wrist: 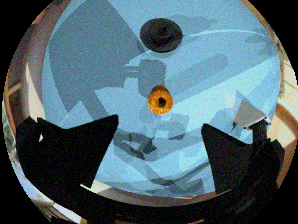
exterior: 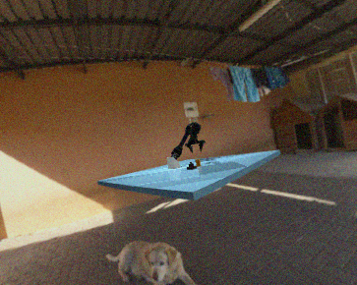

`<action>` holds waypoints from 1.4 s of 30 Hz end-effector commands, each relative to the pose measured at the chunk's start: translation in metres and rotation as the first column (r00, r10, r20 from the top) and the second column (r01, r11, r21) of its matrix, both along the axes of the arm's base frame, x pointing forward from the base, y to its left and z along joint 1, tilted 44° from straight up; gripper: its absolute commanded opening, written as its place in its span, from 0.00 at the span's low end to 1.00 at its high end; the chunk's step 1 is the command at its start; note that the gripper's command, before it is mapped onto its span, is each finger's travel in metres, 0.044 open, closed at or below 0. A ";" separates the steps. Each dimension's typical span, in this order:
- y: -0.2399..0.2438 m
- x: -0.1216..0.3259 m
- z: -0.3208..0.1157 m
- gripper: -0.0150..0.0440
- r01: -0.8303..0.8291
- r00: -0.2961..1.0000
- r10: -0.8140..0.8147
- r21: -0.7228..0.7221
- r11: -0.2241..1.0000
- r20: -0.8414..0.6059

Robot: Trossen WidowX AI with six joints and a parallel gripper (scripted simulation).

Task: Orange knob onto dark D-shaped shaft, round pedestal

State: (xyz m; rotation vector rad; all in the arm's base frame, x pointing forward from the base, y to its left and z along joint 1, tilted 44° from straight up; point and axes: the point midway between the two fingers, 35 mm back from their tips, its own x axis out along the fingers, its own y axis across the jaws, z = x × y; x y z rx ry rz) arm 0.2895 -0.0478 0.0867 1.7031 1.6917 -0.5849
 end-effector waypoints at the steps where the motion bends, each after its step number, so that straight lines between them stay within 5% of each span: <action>1: 0.000 0.000 0.000 1.00 -0.407 0.817 0.426 -0.135 0.903 0.389; 6: 0.000 0.000 -0.001 1.00 -0.615 0.456 0.667 -0.333 0.715 0.588; 11: 0.000 0.000 -0.001 1.00 -0.672 0.151 0.751 -0.491 0.555 0.642; 42: 0.034 0.003 -0.036 1.00 -0.672 0.142 0.752 -0.495 0.551 0.644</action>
